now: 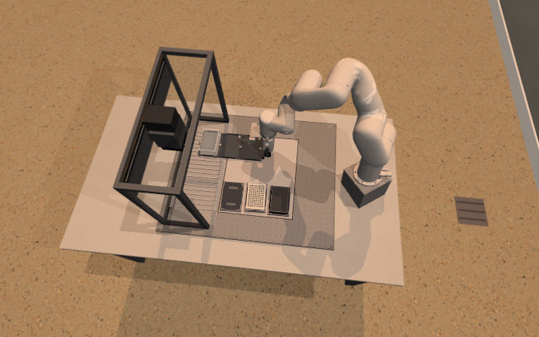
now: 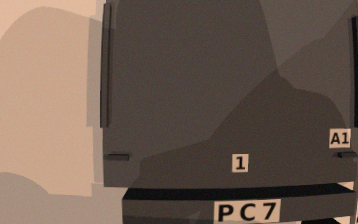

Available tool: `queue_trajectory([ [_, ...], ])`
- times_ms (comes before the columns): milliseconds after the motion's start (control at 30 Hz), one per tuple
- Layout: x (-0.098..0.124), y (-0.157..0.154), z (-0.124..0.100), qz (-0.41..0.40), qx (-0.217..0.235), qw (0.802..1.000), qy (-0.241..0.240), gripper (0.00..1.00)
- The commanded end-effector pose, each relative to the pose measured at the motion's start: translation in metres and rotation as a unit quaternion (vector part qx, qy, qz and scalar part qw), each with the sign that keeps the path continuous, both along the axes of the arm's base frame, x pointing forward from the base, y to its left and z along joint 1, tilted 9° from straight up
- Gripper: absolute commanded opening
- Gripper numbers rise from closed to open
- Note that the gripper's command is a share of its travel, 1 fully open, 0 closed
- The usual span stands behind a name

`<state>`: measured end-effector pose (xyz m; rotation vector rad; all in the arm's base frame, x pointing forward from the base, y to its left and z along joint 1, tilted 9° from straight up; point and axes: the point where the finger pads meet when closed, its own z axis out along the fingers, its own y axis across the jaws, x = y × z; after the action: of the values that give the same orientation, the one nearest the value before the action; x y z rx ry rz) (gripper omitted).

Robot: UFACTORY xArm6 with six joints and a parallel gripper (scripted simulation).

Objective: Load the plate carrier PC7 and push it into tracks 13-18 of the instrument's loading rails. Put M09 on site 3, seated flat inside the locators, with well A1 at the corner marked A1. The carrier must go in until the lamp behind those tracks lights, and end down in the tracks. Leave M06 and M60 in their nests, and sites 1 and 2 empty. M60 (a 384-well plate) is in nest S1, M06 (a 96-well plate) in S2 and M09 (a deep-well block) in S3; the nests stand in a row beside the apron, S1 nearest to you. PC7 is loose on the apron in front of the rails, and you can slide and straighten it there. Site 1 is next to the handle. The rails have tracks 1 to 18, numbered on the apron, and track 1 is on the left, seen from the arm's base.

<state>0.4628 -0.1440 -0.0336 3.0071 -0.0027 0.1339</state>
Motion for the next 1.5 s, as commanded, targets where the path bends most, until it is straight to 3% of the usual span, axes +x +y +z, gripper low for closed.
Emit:
queue_trajectory([
  [0, 0.006, 0.000, 0.002, 0.000, 0.000, 1.000, -0.002, 0.82],
  [1467, 0.044, 0.000, 0.006, 0.000, 0.000, 1.000, -0.002, 0.82],
])
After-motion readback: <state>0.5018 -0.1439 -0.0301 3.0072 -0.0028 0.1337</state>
